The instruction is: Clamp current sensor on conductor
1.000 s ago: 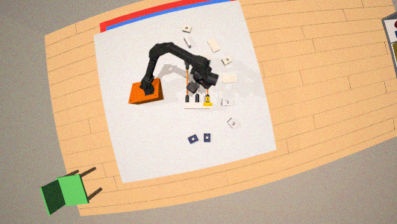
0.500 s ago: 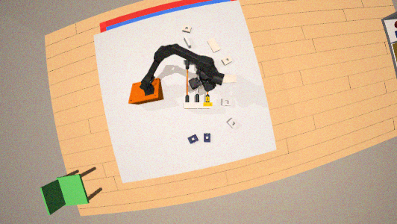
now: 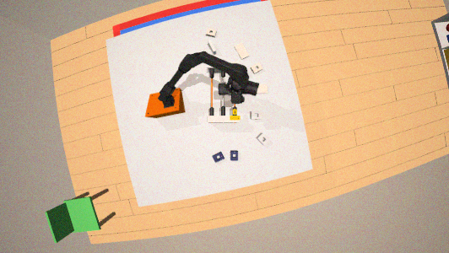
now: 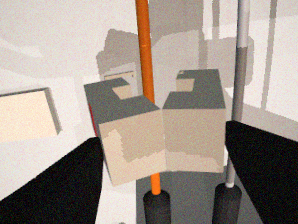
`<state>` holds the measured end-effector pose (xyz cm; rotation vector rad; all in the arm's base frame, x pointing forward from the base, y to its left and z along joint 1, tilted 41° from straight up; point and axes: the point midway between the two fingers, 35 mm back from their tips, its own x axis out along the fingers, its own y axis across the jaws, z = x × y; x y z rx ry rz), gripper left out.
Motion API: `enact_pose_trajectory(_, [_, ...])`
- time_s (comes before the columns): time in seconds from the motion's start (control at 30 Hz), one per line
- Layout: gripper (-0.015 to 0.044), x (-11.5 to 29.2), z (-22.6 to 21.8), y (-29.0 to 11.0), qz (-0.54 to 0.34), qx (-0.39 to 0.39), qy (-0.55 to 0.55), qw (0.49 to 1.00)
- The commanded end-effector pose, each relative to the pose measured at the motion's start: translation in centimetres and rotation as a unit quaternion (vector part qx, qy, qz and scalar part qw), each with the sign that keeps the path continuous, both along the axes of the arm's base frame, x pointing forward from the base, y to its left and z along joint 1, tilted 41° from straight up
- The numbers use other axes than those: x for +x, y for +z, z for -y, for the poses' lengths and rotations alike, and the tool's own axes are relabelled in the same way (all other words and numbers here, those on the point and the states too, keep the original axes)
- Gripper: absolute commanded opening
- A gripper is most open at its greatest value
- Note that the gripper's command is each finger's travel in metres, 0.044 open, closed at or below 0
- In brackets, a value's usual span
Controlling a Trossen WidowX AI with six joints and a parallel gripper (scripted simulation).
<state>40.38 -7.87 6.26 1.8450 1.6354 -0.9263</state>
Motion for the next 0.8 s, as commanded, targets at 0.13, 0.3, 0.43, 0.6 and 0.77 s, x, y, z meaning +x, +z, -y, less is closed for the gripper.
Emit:
enact_pose_trajectory(0.13, [0.0, 0.3, -0.4, -0.5, -0.011, 0.003, -0.014, 1.0])
enact_pose_trajectory(0.3, [0.0, 0.4, -0.9, -1.1, -0.011, 0.003, -0.014, 1.0])
enact_pose_trajectory(0.43, [0.0, 0.5, -1.3, -1.6, -0.011, 0.003, -0.014, 1.0])
enact_pose_trajectory(0.6, [0.0, 0.5, -1.9, -2.3, -0.011, 0.003, -0.014, 1.0])
enact_pose_trajectory(0.77, [0.0, 0.6, -2.4, -2.9, -0.011, 0.003, -0.014, 1.0])
